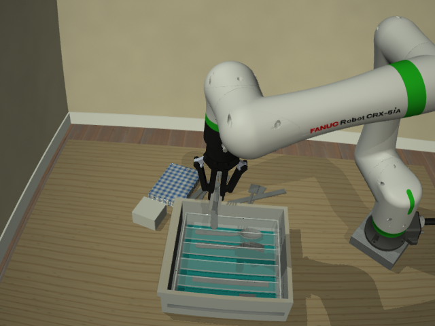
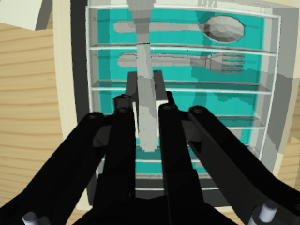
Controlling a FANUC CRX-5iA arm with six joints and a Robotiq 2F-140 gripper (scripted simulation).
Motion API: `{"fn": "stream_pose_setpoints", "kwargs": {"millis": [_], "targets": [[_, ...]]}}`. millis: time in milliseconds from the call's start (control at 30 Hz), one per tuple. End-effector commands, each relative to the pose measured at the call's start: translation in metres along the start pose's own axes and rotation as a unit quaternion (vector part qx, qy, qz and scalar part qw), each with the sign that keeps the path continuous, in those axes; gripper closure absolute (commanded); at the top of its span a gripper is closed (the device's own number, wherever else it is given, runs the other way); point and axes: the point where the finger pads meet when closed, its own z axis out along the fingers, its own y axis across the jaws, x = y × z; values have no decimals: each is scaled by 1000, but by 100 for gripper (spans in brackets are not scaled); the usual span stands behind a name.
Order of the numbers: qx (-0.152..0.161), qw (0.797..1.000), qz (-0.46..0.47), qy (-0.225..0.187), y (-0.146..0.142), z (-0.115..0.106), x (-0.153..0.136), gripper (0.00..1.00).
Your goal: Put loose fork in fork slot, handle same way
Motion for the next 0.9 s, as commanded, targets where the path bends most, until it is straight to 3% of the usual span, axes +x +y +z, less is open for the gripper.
{"fn": "stream_pose_setpoints", "kwargs": {"millis": [0, 67, 100, 333, 567, 633, 667, 867], "targets": [[7, 990, -139, -6, 0, -1, -3, 96], [7, 990, -139, -6, 0, -1, -3, 96], [10, 979, -206, -3, 0, -1, -3, 96], [17, 936, -351, 2, 0, -1, -4, 96], [22, 870, -493, 6, 0, -1, -4, 96], [22, 870, -493, 6, 0, -1, -4, 96], [24, 836, -549, 7, 0, -1, -4, 96], [27, 760, -649, 6, 0, -1, -4, 96]]}}
